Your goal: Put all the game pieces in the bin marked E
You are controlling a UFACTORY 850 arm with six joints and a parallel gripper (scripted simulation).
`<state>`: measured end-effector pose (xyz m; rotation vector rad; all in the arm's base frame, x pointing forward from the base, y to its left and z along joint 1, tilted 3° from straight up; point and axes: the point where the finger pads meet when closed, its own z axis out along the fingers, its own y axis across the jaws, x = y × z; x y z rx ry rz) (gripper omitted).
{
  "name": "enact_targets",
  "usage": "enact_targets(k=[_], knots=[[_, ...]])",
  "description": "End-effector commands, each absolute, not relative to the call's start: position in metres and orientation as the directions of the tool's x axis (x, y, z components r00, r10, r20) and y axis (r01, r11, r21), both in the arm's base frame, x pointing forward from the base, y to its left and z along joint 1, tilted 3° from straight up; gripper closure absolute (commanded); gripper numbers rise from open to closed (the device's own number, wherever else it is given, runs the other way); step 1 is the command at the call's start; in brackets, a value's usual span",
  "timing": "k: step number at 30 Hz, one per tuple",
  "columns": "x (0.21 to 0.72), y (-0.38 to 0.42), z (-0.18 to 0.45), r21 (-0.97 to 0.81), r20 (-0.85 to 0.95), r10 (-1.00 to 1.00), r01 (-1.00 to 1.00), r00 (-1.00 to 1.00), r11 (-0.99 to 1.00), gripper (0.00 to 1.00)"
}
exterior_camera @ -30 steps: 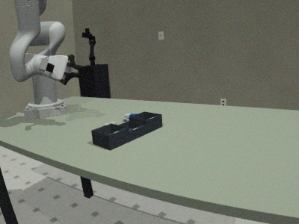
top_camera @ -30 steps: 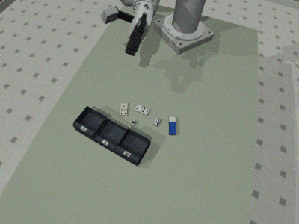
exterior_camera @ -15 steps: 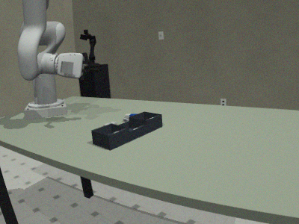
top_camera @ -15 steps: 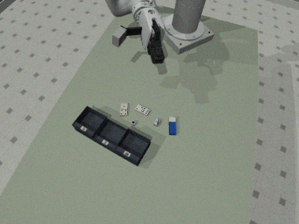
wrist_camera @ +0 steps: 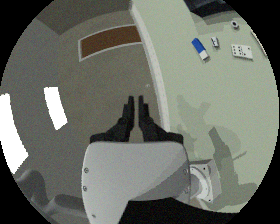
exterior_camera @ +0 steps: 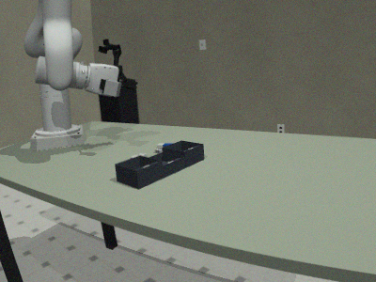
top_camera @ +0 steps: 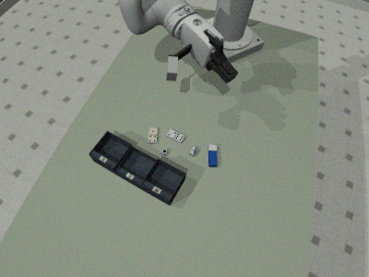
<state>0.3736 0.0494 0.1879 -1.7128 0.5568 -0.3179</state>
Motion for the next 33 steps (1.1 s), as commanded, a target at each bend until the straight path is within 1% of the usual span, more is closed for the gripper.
enact_targets(k=[1,9,11,14,19,26,28,30,33], knots=[[0.361,0.067,0.184,-0.953,-0.153,-0.41,-0.244,0.899,-0.181,0.93],[0.336,0.076,0.168,-0.868,-0.27,-0.187,-0.323,0.945,-0.378,0.93],[0.336,0.076,0.168,-0.868,-0.27,-0.187,-0.323,0.945,-0.378,0.93],[0.332,0.073,0.163,-0.808,-0.312,-0.115,-0.327,0.943,-0.49,0.93],[0.331,0.061,0.153,-0.704,-0.346,-0.056,-0.299,0.936,-0.644,0.93],[0.351,0.033,0.145,-0.508,-0.34,-0.024,-0.205,0.94,-0.837,0.93],[0.351,0.033,0.145,-0.508,-0.34,-0.024,-0.205,0.94,-0.837,0.93],[0.365,0.024,0.146,-0.416,-0.312,-0.023,-0.158,0.95,-0.896,0.93],[0.38,0.015,0.147,-0.345,-0.283,-0.022,-0.123,0.959,-0.931,0.93]])
